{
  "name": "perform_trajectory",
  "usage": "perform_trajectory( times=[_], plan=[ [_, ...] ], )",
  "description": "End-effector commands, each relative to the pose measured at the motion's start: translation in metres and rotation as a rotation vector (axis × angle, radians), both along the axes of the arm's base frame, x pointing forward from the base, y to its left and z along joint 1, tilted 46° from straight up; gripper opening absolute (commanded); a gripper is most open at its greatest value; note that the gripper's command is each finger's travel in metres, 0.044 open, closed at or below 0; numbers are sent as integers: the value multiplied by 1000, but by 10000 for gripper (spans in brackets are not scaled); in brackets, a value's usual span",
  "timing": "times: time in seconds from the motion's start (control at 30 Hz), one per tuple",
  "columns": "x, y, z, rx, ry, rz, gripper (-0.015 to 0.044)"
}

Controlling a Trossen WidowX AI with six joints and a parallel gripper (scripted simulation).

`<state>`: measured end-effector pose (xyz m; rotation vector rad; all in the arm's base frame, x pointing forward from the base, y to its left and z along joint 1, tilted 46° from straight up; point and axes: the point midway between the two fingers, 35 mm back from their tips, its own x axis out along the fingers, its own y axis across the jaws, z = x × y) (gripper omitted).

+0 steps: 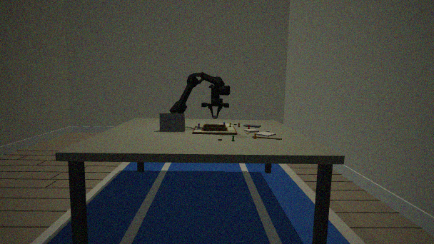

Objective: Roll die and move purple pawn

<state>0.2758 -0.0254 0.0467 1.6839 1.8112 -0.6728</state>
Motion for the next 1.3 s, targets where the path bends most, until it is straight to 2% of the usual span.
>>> perform_trajectory(
  times=[0.0,0.47,0.9,1.07,1.27],
  plan=[
    [0,-3,-5,-9,19,-14,0],
    [-10,5,-15,-435,65,62,0],
    [-10,5,-15,-830,-36,-15,0],
    [-9,5,-13,-848,-44,-23,0],
    [2,-4,31,-849,-45,-23,0]
  ],
)
